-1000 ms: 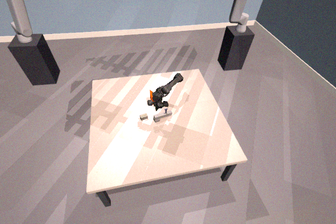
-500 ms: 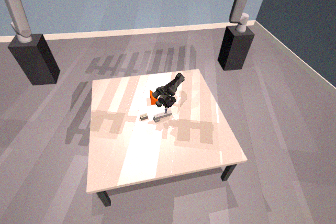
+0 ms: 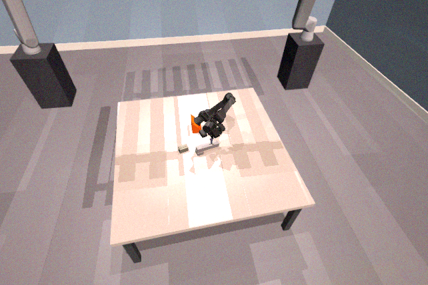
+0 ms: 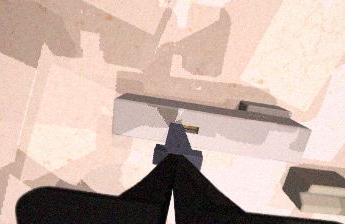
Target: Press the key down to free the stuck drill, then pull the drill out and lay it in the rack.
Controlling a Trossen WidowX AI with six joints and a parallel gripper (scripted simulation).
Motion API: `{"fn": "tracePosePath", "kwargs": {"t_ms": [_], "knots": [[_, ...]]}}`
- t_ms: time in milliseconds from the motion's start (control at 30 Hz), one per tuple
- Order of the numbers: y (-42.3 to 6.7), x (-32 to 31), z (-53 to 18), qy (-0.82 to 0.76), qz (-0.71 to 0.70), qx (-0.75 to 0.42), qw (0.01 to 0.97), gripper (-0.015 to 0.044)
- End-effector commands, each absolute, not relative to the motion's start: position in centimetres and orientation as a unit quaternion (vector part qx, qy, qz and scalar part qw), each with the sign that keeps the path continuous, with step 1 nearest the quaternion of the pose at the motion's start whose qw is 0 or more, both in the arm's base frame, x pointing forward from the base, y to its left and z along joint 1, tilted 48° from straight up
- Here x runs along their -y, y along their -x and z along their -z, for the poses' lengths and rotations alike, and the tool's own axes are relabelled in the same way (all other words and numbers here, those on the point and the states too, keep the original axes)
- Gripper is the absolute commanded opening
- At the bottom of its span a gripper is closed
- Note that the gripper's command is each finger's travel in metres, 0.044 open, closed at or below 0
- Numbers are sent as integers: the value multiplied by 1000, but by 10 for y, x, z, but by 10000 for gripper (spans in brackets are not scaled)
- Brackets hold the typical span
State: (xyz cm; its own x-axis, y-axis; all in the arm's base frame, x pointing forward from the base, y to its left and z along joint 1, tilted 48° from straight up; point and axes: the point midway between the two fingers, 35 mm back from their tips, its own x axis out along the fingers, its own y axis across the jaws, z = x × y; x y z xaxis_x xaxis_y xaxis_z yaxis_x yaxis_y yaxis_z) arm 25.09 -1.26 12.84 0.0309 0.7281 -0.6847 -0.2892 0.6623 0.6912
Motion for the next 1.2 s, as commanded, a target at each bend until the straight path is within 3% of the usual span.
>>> {"fn": "tracePosePath", "kwargs": {"t_ms": [0,1167], "knots": [[-250,9,-127,-188,-369,-592,691,0],[-249,5,-116,-188,-369,-592,691,0]]}}
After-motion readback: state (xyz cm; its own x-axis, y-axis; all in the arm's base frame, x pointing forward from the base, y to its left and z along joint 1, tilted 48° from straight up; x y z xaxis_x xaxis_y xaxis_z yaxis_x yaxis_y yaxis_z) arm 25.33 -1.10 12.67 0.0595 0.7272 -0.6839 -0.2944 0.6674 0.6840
